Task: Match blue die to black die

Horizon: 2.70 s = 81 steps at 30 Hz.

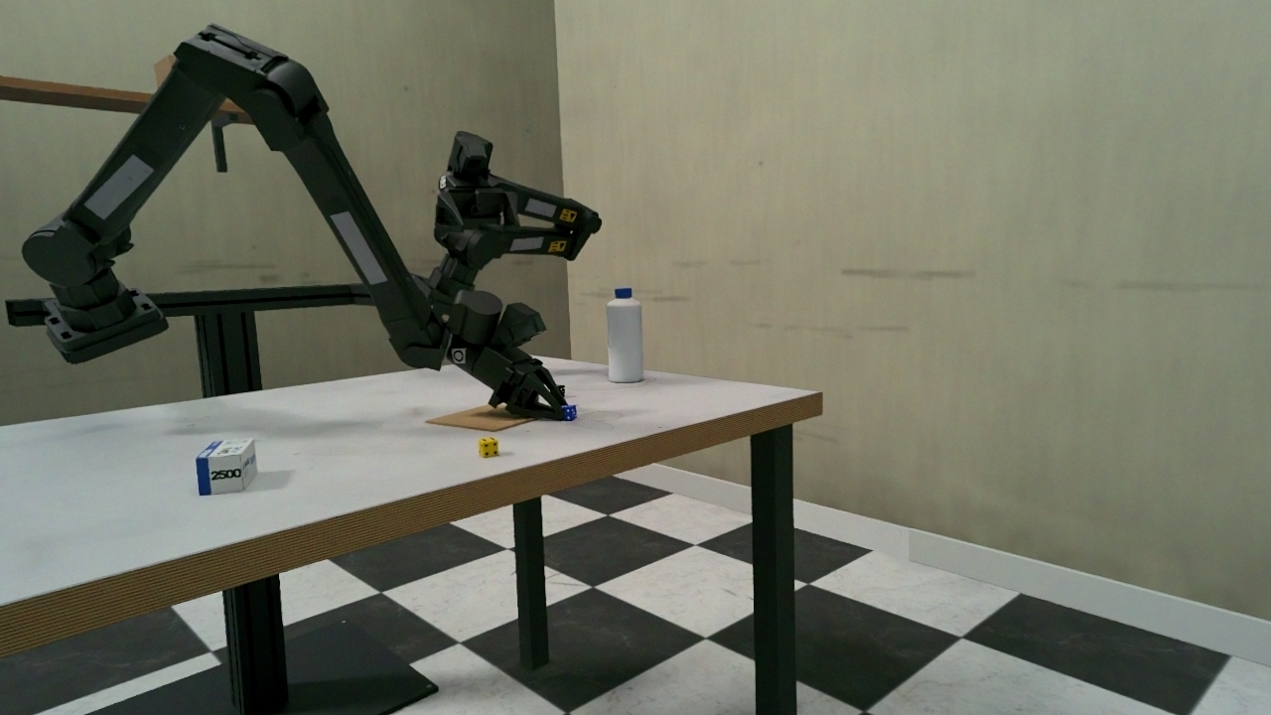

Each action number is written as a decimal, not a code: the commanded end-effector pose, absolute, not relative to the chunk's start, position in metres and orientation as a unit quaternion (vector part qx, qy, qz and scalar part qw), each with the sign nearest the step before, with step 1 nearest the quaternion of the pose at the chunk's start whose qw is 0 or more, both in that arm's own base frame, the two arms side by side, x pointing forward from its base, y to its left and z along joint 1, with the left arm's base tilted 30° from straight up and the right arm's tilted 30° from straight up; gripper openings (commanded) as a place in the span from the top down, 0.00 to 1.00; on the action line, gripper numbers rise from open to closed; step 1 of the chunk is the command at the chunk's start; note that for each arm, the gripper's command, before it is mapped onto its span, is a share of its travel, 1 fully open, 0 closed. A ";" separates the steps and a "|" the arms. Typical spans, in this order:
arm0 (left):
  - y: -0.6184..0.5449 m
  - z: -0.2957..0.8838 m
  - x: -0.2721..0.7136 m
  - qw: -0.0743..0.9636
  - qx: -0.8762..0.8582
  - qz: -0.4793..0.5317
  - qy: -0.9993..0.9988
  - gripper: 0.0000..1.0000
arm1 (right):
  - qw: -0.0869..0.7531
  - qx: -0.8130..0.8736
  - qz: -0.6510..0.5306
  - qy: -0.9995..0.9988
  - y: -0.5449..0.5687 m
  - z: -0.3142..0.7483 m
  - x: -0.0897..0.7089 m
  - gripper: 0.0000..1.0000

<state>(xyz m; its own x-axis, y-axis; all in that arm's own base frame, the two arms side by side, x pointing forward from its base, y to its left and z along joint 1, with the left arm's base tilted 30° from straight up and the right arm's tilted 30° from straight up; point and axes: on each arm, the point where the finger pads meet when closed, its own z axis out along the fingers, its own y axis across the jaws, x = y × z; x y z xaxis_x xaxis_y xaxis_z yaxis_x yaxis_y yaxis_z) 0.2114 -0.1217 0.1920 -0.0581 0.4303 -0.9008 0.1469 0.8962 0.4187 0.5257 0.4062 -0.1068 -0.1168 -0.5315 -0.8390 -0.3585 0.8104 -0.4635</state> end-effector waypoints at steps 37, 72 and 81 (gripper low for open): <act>-0.140 0.199 0.198 0.644 0.221 0.073 0.729 0.00 | 0.312 -0.348 -0.105 0.878 0.491 -0.115 0.469 0.87; -0.149 0.185 0.183 0.625 0.251 0.060 0.736 0.00 | -0.115 -0.280 -0.318 0.899 0.366 -0.088 0.428 0.87; -0.145 0.174 0.184 0.623 0.254 0.068 0.737 0.00 | -0.114 -0.278 -0.318 0.899 0.363 -0.096 0.431 0.87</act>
